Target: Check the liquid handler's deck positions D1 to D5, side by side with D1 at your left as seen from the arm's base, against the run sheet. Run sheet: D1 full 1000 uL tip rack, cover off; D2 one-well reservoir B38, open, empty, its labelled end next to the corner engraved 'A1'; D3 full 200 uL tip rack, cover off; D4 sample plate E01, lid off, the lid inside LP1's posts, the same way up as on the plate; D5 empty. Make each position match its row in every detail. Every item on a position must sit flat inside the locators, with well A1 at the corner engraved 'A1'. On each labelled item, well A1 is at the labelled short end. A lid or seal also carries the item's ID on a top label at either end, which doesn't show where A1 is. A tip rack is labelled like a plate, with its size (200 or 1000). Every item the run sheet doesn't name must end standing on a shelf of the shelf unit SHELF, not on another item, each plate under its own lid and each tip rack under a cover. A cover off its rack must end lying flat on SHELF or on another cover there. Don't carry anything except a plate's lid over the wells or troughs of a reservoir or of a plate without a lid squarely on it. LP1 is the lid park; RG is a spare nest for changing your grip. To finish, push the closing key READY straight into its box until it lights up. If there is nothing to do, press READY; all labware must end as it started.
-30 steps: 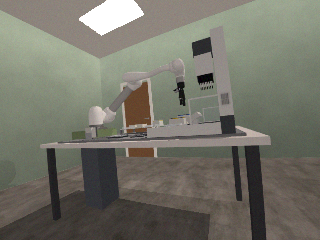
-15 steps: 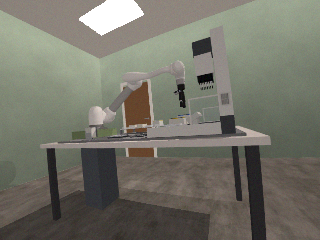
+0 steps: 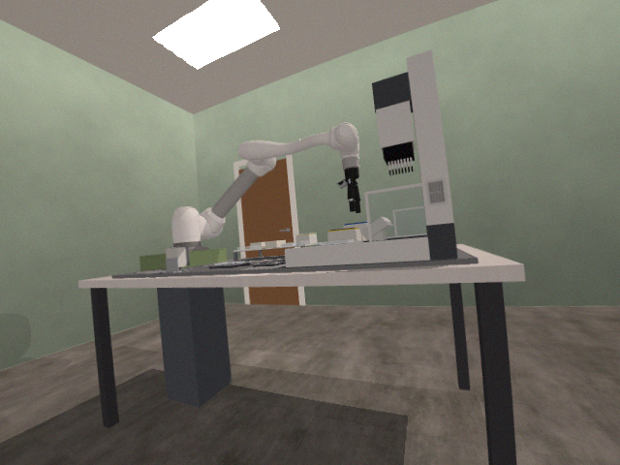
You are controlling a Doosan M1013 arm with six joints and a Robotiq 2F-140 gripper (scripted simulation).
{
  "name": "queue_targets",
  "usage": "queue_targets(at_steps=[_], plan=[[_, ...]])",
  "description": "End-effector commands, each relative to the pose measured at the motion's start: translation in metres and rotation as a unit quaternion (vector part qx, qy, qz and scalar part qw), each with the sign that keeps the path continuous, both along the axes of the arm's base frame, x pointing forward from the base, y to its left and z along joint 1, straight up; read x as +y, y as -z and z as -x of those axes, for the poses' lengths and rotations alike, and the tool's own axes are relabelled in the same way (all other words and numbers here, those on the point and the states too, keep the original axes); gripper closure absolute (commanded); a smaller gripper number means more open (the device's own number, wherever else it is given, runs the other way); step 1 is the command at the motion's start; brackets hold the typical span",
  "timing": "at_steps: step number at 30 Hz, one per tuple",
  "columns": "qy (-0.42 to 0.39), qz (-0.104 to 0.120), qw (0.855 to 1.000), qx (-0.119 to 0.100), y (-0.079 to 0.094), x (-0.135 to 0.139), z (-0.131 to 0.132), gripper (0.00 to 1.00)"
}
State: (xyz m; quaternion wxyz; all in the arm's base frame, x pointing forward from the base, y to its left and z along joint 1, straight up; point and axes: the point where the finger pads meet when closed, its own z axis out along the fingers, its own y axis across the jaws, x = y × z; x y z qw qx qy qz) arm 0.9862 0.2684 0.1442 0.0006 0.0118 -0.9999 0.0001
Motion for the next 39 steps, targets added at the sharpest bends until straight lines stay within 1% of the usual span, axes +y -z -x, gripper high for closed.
queue_targets(at_steps=[1,7,9,24,26,39], plan=[[0.0,0.0,1.0,-0.001,0.002,0.0,0.0,0.21],[0.0,0.0,1.0,-0.001,0.012,0.0,0.0,0.21],[0.0,0.0,1.0,-0.001,0.012,0.0,0.0,0.21],[0.0,0.0,1.0,-0.001,0.037,0.0,0.0,0.21],[0.0,0.0,1.0,-0.001,0.037,0.0,0.0,0.21],[0.0,0.0,1.0,-0.001,0.058,0.0,0.0,0.21]])
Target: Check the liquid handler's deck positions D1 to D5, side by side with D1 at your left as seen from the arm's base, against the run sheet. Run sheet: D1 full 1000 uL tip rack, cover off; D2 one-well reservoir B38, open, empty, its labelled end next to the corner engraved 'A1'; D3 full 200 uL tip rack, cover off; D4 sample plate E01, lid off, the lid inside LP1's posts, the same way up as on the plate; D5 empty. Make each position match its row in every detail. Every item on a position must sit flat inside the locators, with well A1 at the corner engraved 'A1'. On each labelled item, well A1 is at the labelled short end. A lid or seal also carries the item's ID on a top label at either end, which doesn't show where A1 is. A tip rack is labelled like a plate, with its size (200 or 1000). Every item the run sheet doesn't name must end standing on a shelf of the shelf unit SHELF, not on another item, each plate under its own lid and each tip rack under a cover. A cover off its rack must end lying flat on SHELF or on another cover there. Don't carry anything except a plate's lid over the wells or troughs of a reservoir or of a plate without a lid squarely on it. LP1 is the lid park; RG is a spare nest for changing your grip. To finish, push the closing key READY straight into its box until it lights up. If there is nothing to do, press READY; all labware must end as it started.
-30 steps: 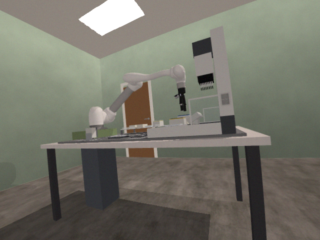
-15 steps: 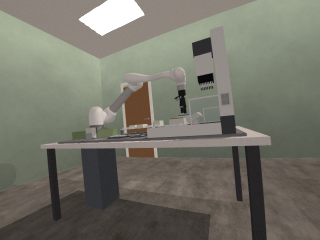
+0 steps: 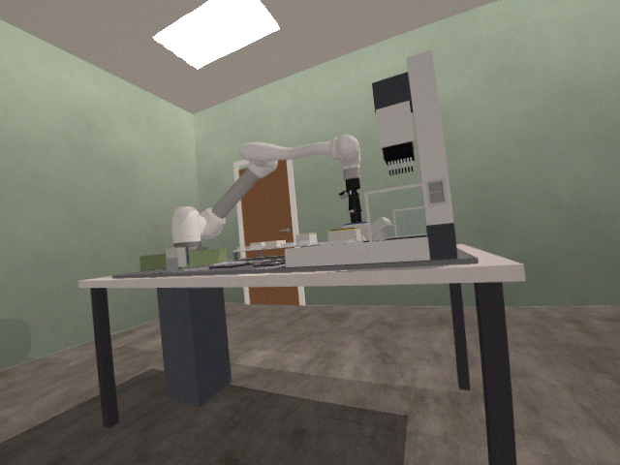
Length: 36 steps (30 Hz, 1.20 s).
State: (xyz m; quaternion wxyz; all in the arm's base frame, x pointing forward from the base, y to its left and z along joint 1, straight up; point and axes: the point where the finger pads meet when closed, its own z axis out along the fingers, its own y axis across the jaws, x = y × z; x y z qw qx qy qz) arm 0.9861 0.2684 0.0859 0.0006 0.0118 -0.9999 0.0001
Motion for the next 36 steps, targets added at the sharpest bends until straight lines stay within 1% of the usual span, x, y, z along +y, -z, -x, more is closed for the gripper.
queue_targets(at_steps=[1,4,19,21,32,36], plan=[[0.0,0.0,1.0,-0.001,0.002,0.0,0.0,0.21],[0.0,0.0,1.0,-0.001,0.003,0.0,0.0,0.21],[0.0,0.0,1.0,-0.001,0.028,0.0,0.0,0.21],[0.0,0.0,1.0,-0.001,0.028,0.0,0.0,0.21],[0.0,0.0,1.0,-0.001,0.047,0.0,0.0,0.21],[0.0,0.0,1.0,-0.001,0.047,0.0,0.0,0.21]])
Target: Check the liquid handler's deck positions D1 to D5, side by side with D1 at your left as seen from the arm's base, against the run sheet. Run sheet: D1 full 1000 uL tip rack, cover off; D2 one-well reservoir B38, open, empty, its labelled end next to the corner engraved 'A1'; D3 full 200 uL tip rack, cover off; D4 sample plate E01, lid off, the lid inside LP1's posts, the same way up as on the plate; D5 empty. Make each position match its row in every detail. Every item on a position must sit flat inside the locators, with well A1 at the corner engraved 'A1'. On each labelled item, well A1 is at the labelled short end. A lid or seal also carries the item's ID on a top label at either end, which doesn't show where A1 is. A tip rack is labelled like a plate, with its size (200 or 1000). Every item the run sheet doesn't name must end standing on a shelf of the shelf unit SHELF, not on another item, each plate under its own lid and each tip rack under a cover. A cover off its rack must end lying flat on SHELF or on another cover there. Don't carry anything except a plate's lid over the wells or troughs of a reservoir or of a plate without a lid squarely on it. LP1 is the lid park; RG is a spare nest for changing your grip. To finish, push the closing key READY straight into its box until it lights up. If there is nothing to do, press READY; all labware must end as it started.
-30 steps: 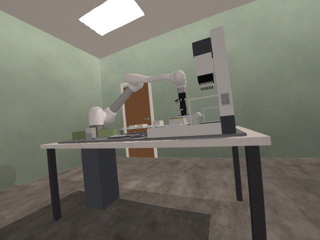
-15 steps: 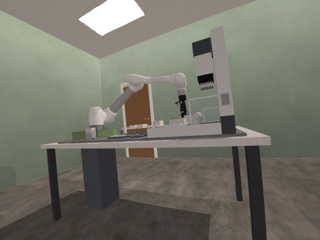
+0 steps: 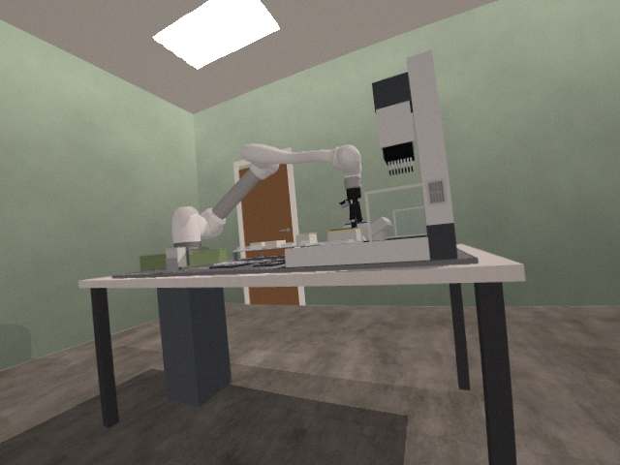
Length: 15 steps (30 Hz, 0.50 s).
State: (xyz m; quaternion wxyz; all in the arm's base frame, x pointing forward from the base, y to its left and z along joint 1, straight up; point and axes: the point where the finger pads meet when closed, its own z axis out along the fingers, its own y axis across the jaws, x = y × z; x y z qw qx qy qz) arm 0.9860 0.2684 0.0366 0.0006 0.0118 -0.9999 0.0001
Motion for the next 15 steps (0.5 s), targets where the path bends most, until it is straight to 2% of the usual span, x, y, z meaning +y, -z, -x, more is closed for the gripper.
queue_targets(at_steps=[1,8,9,15], plan=[[0.0,0.0,1.0,-0.001,-0.0018,0.0,-0.0005,0.21],[0.0,0.0,1.0,-0.001,-0.0018,0.0,-0.0005,0.21],[0.0,0.0,1.0,-0.001,-0.0018,0.0,-0.0005,0.9],[0.0,0.0,1.0,-0.001,-0.0018,0.0,-0.0005,0.9]])
